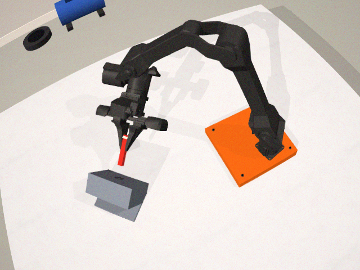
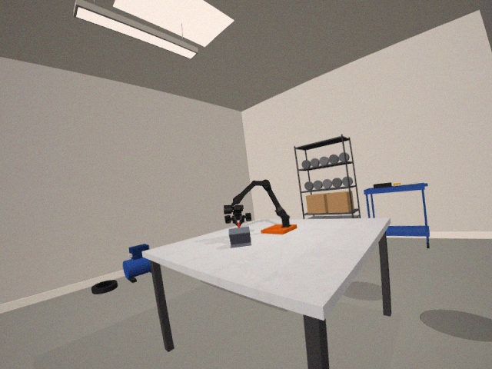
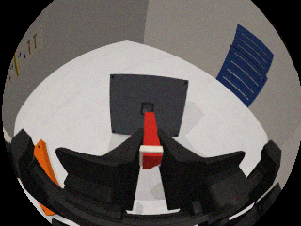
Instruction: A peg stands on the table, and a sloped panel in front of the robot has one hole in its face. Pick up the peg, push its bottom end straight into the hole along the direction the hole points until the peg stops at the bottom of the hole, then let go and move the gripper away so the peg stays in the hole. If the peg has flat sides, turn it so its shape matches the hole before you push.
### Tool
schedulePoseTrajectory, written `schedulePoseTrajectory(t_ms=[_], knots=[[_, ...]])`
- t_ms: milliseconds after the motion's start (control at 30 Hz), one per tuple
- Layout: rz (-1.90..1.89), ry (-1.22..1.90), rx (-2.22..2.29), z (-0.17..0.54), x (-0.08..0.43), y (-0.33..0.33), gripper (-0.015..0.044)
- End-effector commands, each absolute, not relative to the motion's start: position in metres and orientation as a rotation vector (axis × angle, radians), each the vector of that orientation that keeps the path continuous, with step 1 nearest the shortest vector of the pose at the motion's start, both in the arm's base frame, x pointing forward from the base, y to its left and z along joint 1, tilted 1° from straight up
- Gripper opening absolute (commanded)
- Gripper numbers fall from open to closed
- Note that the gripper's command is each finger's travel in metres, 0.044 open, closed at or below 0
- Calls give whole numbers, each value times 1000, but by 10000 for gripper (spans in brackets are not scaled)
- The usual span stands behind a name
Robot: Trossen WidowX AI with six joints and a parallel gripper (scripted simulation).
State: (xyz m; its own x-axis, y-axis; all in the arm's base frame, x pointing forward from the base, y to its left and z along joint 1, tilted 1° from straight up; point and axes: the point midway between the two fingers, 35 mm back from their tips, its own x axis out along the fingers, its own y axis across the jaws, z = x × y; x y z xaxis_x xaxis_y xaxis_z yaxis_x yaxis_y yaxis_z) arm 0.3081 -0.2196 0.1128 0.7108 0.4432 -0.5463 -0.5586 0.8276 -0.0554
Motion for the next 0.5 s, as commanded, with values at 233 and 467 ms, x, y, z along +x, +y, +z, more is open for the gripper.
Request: schedulePoseTrajectory(t_ms=[233, 467], knots=[[560, 536, -211, 108, 313, -215, 0], [560, 534, -210, 103, 321, -211, 0]])
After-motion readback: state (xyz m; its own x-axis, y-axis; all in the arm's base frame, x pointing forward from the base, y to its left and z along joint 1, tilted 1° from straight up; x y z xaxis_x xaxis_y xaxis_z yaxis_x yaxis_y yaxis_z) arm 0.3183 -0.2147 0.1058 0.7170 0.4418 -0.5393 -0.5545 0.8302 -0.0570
